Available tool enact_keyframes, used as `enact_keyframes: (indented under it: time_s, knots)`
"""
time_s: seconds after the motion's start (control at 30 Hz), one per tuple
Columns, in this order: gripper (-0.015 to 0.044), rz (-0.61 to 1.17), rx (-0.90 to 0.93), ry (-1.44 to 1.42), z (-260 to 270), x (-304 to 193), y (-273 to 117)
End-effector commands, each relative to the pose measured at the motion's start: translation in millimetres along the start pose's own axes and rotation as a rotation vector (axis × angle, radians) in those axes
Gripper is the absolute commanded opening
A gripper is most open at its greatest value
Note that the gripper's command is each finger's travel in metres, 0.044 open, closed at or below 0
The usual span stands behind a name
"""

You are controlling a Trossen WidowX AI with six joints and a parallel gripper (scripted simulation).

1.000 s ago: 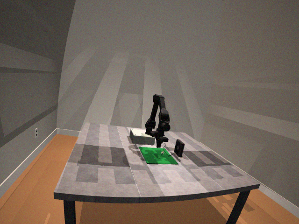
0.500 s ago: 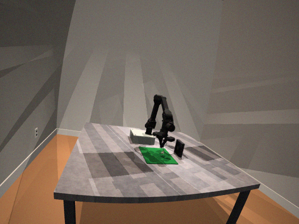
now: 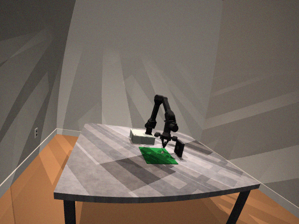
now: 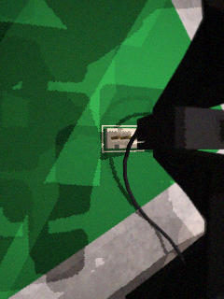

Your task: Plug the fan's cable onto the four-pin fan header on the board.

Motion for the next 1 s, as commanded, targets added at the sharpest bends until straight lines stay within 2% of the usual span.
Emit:
enact_keyframes:
  time_s: [0.0,0.63,0.8,0.97]
  knots:
    - [0.0000,-0.004,-0.003,-0.020,1,0,0]
    - [0.0000,-0.005,-0.003,-0.030,0,7,-2]
    - [0.0000,-0.004,-0.003,-0.028,0,7,20]
    - [0.0000,-0.004,-0.003,-0.028,0,7,20]
Point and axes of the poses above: the point midway between the two fingers, 35 mm back from their tips, its own y axis out along the fingers, its own z axis across the jaws, x = y × z, the point moved 7 cm from there along -y, back along the fingers, and after that the axes turned 3 degrees about -y, right-handed, at the moved point
